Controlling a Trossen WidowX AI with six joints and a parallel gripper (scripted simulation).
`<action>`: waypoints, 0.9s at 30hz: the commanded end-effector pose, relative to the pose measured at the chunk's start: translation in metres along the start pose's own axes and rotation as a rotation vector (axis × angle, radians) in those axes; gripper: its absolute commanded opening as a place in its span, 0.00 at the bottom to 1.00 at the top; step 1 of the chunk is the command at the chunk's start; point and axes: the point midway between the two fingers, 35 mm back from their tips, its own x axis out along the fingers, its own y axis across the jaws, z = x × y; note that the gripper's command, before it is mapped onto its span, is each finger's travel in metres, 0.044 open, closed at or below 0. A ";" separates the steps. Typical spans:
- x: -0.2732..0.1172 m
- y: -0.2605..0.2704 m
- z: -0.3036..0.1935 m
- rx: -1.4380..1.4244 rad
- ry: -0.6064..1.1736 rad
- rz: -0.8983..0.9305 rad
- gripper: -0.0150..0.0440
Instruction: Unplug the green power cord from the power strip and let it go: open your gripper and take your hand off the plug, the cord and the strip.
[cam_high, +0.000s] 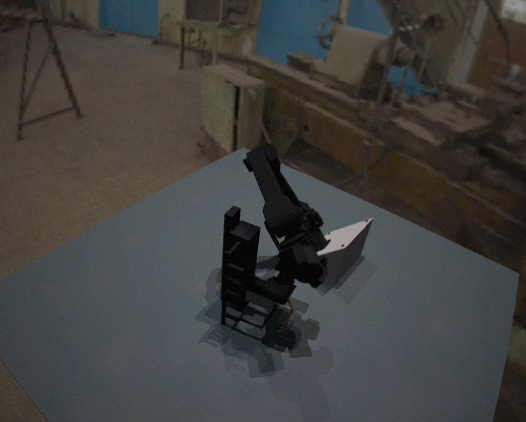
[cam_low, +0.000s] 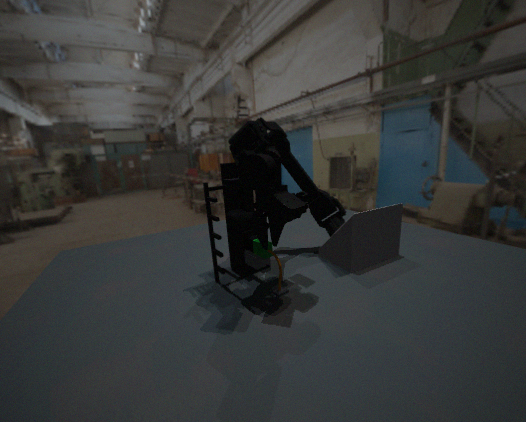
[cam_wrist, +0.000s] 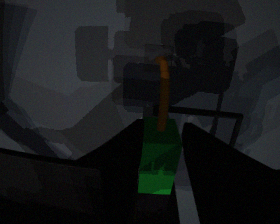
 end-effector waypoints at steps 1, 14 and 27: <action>-0.006 0.001 0.023 -0.001 -0.047 0.000 0.25; 0.000 0.000 0.011 0.020 -0.020 0.007 0.52; -0.010 0.000 0.011 -0.001 -0.043 0.001 0.53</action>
